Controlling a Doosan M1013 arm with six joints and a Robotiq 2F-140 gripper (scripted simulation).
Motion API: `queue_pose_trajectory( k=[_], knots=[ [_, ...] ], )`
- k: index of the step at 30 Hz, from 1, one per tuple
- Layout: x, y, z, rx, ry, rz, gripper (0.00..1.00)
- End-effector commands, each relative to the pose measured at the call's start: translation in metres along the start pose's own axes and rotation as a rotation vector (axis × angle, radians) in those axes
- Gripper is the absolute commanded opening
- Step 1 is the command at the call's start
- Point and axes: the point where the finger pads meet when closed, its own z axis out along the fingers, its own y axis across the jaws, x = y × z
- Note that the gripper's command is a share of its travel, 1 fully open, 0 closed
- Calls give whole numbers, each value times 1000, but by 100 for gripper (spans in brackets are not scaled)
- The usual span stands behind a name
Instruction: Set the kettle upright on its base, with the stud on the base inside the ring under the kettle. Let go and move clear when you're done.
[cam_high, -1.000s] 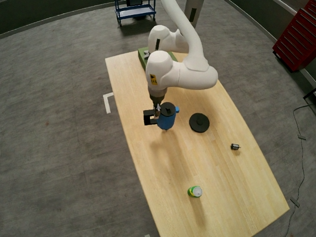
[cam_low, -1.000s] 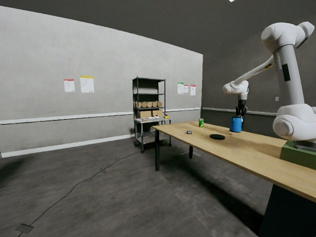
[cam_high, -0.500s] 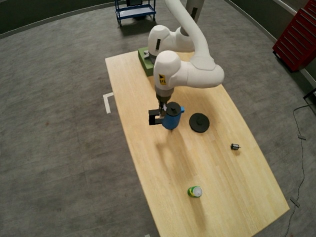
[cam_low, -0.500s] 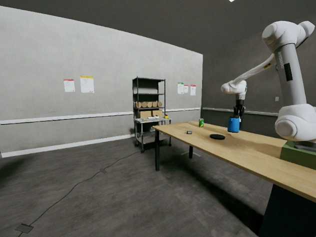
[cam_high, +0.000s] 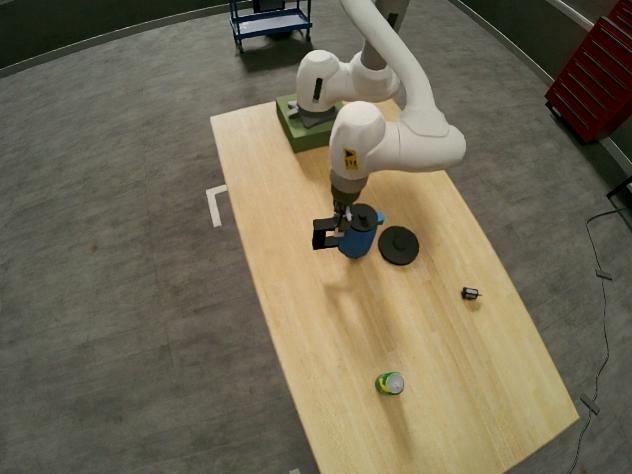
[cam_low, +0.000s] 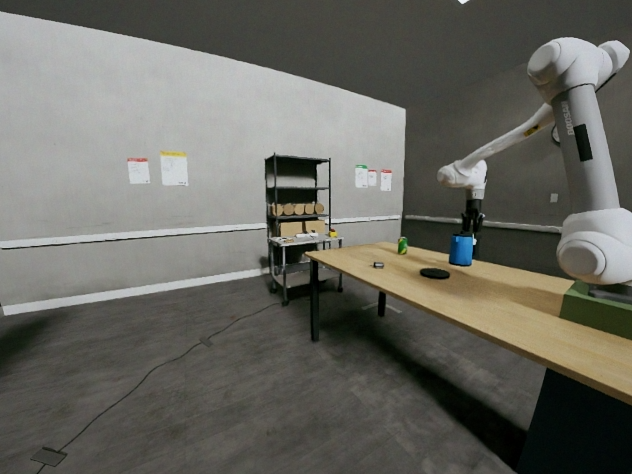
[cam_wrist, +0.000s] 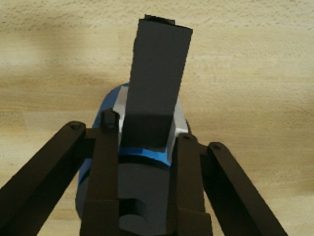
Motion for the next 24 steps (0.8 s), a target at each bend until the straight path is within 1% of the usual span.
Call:
queue_pose_trajectory(
  k=[1,15,17,24],
  knots=[
    [-4,-1,-1,1,0,1,10],
    [-54,-5,-1,1,0,1,10],
    [-54,-5,-1,1,0,1,10],
    [-79,-7,-1,1,0,1,10]
  ],
)
